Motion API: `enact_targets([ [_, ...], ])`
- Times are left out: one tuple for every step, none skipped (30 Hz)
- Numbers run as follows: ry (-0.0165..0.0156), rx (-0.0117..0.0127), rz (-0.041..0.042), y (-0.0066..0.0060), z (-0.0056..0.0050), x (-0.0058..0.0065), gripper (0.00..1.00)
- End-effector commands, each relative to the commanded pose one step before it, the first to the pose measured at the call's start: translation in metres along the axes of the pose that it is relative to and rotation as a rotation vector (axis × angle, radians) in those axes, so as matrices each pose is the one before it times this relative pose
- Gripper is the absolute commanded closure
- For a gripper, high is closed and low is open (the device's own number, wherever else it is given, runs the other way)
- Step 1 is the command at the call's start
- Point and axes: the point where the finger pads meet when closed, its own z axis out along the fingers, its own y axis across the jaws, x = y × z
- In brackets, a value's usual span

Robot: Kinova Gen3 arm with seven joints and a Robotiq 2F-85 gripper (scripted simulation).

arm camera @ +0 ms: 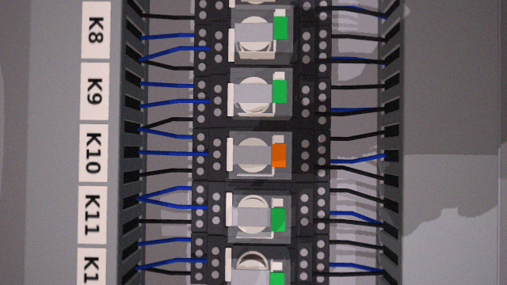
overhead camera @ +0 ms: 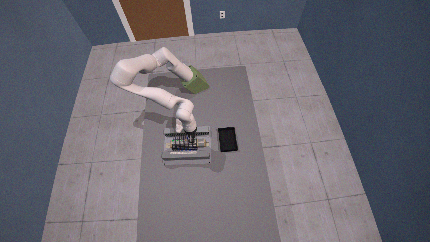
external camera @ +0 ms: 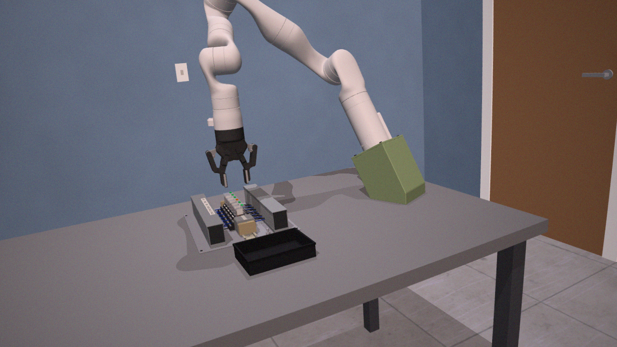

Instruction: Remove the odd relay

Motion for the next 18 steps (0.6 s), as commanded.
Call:
enact_targets([
  [-0.00066, 0.00031, -0.00667, 0.00091, -0.00022, -0.02772, 0.39],
  [0.0, 0.0, 0.0, 0.0, 0.0, -0.00593, 0.39],
  [0.0, 0.0, 0.0, 0.00002, 0.0, -0.00555, 0.39],
  [0.0, 0.0, 0.0, -0.00002, 0.0, -0.00481, 0.39],
  [0.0, 0.0, 0.0, 0.0, 0.0, 0.0, 0.39],
  [0.0, 0.0, 0.0, 0.0, 0.0, 0.0, 0.39],
  [0.0, 0.0, 0.0, 0.00002, 0.0, -0.00417, 0.39],
  [0.0, 0.0, 0.0, -0.00001, 0.0, -0.00338, 0.39],
  [0.0, 0.0, 0.0, -0.00001, 0.0, -0.00264, 0.39],
  [0.0, 0.0, 0.0, 0.00001, 0.0, -0.00195, 0.39],
  [0.0, 0.0, 0.0, 0.00001, 0.0, -0.00129, 0.39],
  [0.0, 0.0, 0.0, 0.00001, 0.0, -0.00072, 0.39],
  [0.0, 0.0, 0.0, 0.0, 0.0, -0.00029, 0.39],
  [0.0, 0.0, 0.0, 0.0, 0.0, -0.00004, 0.39],
  [0.0, 0.0, 0.0, 0.0, 0.0, 0.0, 0.39],
  [0.0, 0.0, 0.0, 0.0, 0.0, 0.0, 0.39],
  [0.0, 0.0, 0.0, 0.0, 0.0, 0.0, 0.39],
  [0.0, 0.0, 0.0, 0.0, 0.0, 0.0, 0.39],
])
